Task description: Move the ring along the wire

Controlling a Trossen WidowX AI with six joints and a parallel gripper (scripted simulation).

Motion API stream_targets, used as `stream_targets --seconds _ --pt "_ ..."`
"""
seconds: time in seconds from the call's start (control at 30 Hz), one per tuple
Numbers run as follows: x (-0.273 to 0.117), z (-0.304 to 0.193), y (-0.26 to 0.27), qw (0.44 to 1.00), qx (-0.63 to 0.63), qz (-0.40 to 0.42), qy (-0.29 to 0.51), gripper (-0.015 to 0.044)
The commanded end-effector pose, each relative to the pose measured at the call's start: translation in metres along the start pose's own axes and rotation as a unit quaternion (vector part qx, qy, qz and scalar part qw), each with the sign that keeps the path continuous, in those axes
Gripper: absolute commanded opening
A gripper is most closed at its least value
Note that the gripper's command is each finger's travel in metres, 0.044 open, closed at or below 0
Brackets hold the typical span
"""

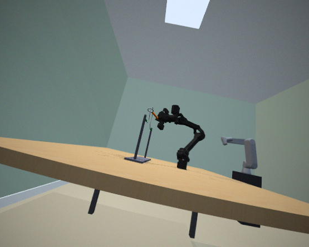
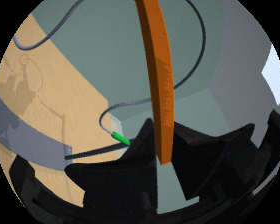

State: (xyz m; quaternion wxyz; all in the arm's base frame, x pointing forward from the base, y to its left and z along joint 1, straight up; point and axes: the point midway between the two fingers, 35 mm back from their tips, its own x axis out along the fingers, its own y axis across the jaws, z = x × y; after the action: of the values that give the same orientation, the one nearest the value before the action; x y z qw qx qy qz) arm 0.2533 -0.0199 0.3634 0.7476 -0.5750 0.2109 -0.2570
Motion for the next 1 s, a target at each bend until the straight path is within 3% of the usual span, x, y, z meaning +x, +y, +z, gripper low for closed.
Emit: stream_targets --seconds 0.0,0.97 --pt "0.000 -0.002 -0.002 1.000 -0.025 -0.016 0.000 -0.0150" --pt "0.000 0.000 -0.016 0.972 -0.197 -0.126 -0.022 -0.0150"
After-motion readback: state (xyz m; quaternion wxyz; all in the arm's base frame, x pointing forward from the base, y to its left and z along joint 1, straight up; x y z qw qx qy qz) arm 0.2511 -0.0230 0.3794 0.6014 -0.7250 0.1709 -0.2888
